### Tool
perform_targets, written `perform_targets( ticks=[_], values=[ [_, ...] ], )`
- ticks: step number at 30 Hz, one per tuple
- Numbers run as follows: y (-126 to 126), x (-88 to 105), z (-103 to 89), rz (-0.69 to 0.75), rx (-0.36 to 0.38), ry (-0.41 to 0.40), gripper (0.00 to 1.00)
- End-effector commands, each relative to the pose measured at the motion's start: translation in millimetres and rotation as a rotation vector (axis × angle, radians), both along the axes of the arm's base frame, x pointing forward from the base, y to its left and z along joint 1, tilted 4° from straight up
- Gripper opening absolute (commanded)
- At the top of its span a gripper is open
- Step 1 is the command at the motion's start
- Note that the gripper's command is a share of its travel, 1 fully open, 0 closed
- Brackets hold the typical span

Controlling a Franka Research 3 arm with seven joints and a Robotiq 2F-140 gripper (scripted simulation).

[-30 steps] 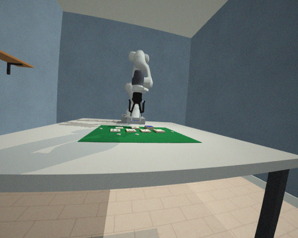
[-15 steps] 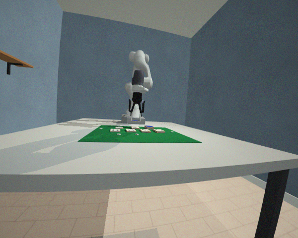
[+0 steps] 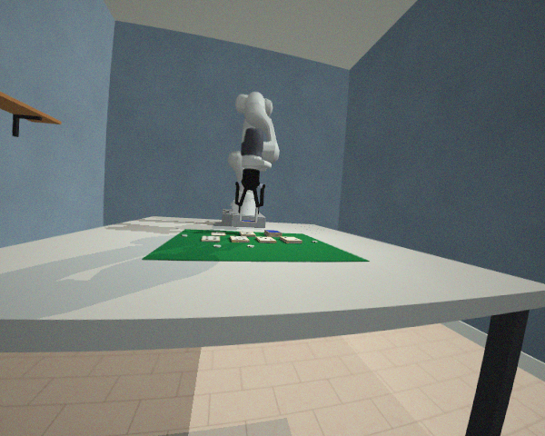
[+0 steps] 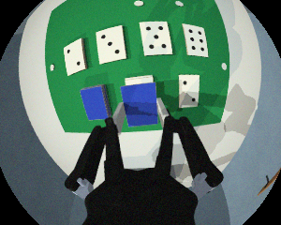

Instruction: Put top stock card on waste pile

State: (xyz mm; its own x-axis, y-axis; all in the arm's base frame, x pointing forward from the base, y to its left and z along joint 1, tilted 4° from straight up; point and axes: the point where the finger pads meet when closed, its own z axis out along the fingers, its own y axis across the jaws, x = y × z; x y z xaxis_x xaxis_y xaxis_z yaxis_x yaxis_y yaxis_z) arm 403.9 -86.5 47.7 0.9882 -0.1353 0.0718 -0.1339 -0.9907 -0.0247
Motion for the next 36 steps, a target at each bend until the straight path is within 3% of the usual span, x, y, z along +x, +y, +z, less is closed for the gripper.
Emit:
perform_targets(
  ticks=[1,36],
  values=[
    [-0.5,0.8,-0.3,0.001,0.001,-0.002,0.43],
    [-0.6,1.9,-9.6,0.001,0.001,-0.002,0.43]
  ],
)
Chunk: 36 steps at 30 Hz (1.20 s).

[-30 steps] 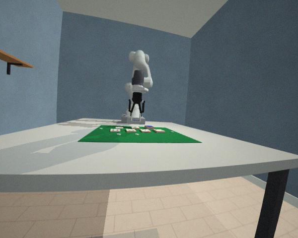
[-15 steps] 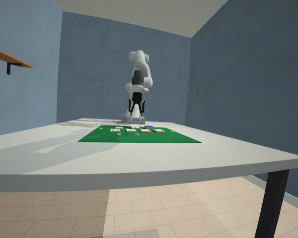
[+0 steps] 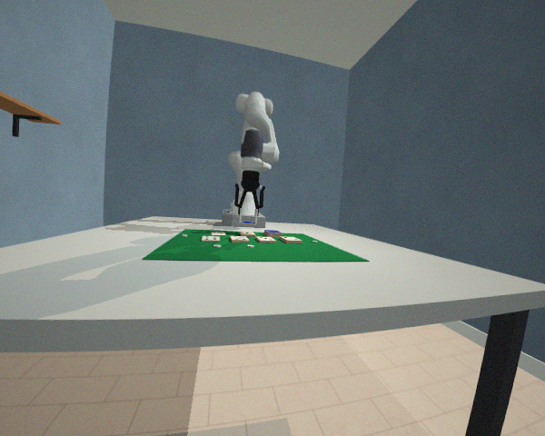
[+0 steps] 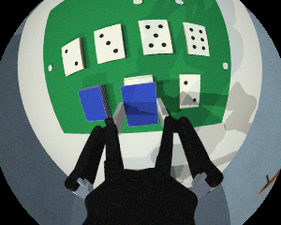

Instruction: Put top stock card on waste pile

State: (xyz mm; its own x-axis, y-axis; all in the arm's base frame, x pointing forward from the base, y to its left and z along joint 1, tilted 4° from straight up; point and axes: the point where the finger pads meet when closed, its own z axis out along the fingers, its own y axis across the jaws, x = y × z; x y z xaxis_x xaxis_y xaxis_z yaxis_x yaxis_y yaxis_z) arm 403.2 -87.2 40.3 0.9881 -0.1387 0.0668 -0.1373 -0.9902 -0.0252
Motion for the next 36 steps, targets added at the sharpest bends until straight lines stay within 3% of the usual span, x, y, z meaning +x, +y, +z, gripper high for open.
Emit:
perform_targets(
  ticks=[1,22,36],
  values=[
    [0.1,2.8,-3.7,0.004,-0.001,-0.006,0.43],
    [-0.4,6.4,-34.4,0.004,-0.001,-0.006,0.43],
    [-0.4,6.9,-38.5,0.004,-0.001,-0.006,0.43]
  ],
)
